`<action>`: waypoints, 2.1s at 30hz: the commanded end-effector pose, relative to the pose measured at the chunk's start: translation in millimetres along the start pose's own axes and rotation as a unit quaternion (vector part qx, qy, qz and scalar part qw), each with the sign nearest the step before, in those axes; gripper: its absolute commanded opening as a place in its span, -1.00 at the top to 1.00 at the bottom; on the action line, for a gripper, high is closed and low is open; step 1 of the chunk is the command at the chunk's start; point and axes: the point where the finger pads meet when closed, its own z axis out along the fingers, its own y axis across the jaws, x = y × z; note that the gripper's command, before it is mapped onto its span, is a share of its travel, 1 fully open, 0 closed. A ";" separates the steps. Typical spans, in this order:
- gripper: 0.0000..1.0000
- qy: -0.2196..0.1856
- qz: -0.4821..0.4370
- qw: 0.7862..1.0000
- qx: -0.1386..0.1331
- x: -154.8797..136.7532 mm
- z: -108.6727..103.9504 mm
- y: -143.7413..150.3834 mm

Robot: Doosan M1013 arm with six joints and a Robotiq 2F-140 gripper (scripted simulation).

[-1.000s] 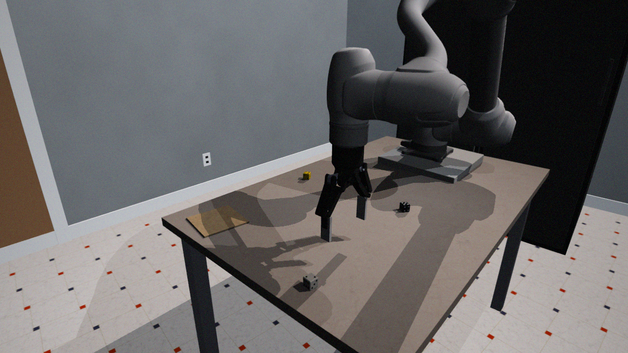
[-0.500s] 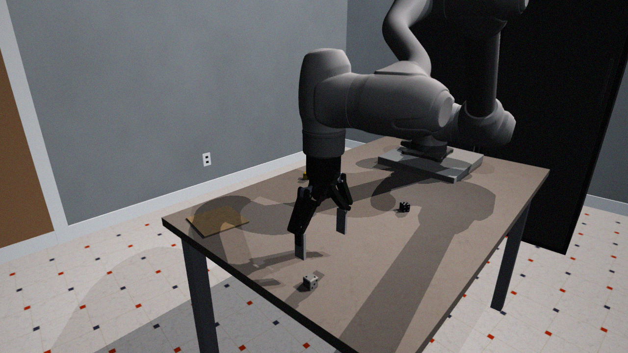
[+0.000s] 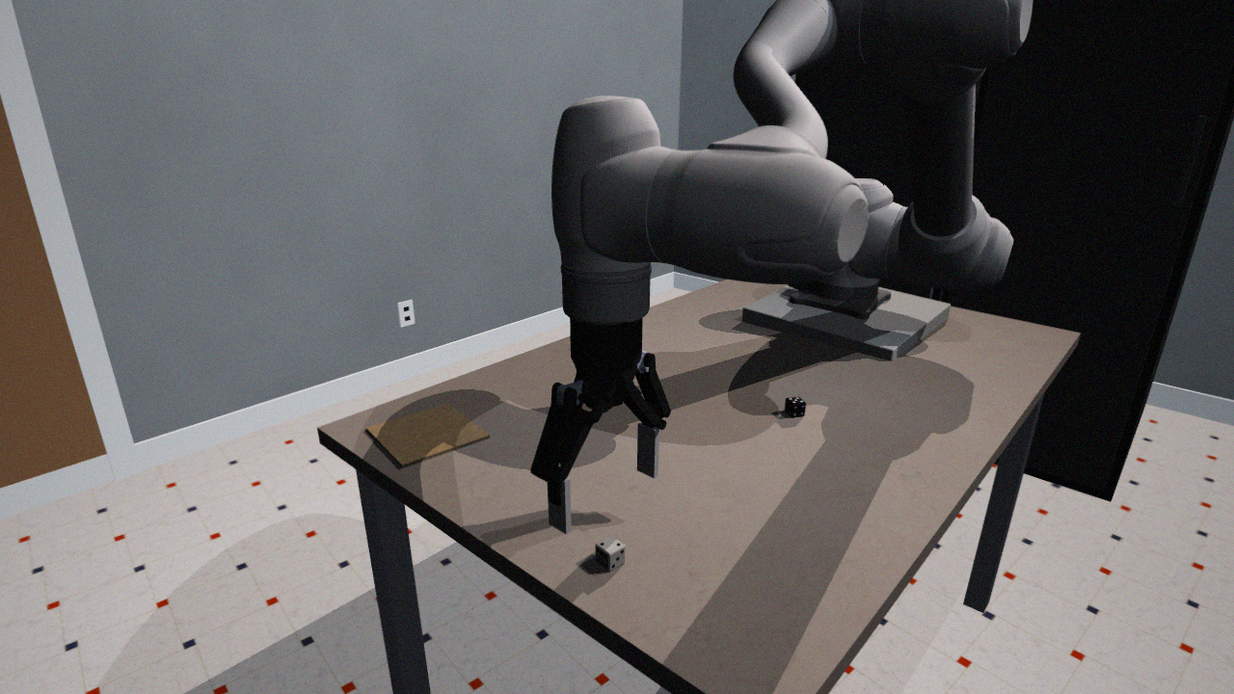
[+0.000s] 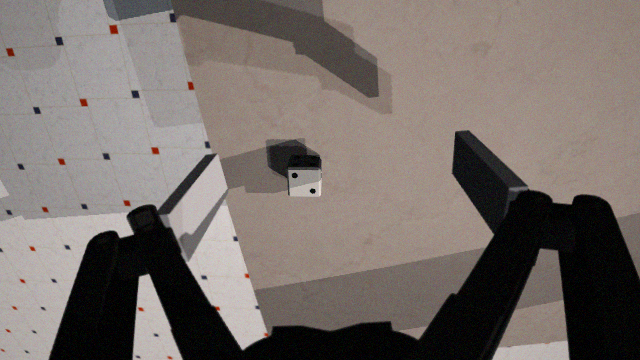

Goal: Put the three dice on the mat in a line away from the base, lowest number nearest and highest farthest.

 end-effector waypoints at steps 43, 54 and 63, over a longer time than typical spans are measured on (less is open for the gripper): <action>-1.00 0.000 0.000 1.000 0.001 -0.9 -1.7 -12.6; -1.00 0.000 0.000 1.000 0.001 -0.9 -3.2 -12.6; -1.00 0.000 0.000 1.000 0.001 -0.9 -34.1 -12.5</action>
